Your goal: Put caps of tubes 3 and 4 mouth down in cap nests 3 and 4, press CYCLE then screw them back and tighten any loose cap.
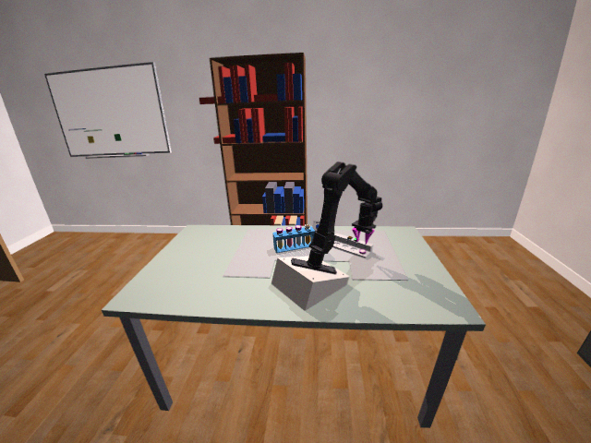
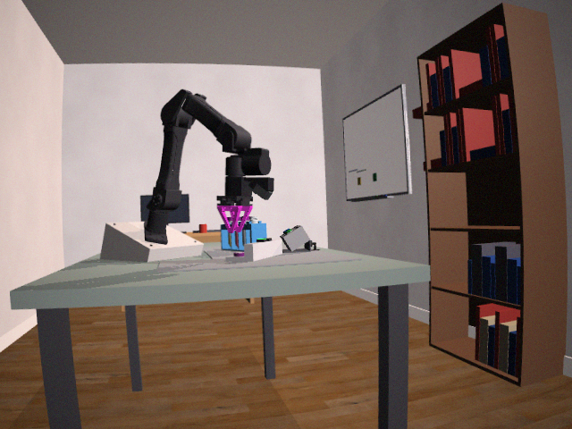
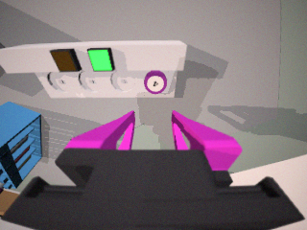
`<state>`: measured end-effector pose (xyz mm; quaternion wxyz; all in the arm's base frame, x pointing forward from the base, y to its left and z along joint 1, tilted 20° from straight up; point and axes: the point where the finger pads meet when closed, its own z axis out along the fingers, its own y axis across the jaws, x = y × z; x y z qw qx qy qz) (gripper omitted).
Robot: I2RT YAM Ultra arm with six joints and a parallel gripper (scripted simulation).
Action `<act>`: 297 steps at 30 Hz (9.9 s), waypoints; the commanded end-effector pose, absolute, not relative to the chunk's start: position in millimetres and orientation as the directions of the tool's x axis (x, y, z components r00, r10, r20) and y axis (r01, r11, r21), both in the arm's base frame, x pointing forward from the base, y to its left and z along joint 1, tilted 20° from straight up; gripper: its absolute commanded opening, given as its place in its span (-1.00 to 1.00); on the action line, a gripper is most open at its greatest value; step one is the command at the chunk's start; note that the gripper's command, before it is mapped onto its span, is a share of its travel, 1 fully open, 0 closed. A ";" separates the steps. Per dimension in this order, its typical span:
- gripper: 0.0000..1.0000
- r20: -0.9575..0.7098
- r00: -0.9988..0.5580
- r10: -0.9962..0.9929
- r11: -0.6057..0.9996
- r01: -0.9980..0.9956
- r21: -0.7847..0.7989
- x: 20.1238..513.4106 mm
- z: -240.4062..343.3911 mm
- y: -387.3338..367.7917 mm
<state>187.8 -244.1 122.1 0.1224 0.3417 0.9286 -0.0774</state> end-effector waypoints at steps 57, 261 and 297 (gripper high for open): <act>-0.06 -0.348 -0.725 0.595 0.753 0.654 -0.074 211.7 74.5 -273.4; -1.00 0.070 -0.640 -0.766 0.584 -0.736 -0.343 318.8 121.8 30.0; -0.02 -0.022 -0.808 -0.588 0.762 -0.545 -0.349 320.1 116.1 28.3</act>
